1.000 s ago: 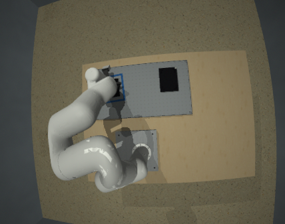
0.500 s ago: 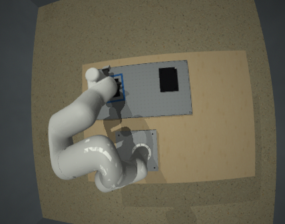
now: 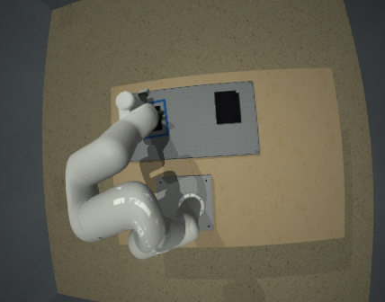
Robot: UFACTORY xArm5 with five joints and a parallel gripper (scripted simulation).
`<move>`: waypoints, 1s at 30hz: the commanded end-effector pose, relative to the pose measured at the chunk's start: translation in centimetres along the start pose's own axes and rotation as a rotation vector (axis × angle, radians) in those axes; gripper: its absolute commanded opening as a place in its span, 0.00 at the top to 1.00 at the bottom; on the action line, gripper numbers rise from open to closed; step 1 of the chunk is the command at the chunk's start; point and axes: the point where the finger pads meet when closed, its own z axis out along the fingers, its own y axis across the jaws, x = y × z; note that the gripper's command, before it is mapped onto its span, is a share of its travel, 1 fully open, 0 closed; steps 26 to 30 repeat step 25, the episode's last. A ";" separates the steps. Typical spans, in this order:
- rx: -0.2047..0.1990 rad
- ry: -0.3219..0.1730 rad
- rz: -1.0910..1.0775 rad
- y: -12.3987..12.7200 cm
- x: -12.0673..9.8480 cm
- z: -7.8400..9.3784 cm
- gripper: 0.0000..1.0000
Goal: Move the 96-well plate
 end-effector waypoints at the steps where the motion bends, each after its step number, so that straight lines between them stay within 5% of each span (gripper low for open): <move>1: 0.001 0.004 0.000 0.0 0.1 -0.1 0.00; 30: 0.001 0.004 0.000 0.0 0.1 -0.7 0.00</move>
